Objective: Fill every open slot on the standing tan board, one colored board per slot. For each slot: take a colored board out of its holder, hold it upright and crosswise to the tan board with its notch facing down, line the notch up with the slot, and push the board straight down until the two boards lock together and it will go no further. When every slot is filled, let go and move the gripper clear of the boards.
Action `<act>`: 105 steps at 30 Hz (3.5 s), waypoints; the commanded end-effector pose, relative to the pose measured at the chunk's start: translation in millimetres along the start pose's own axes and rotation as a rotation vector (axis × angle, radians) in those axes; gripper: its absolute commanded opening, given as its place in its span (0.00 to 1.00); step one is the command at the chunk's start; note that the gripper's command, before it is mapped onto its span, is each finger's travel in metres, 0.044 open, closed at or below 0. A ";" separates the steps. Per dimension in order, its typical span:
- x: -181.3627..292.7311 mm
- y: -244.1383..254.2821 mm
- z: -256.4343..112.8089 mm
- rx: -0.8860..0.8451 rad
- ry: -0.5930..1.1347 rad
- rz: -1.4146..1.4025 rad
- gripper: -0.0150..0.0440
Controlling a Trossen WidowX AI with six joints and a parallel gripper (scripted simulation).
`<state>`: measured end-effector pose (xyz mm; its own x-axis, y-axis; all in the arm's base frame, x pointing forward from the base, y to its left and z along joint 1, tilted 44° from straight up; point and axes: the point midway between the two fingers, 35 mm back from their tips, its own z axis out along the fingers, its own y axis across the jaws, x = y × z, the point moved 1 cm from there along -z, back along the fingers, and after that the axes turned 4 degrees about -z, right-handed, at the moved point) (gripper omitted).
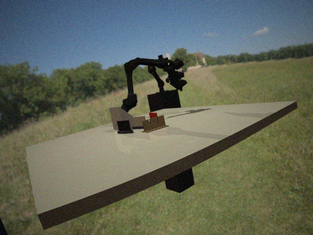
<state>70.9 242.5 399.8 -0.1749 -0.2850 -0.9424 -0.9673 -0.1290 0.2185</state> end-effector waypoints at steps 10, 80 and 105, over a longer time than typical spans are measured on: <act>37.3 -147.4 -52.6 0.467 0.122 0.081 0.56; 500.6 -147.2 -250.9 0.577 0.264 1.122 0.56; 518.6 -158.5 -220.0 0.576 0.263 1.121 0.56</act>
<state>174.5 -99.7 -63.0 -0.9599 -0.1628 -0.2281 -0.2743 0.7128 0.6455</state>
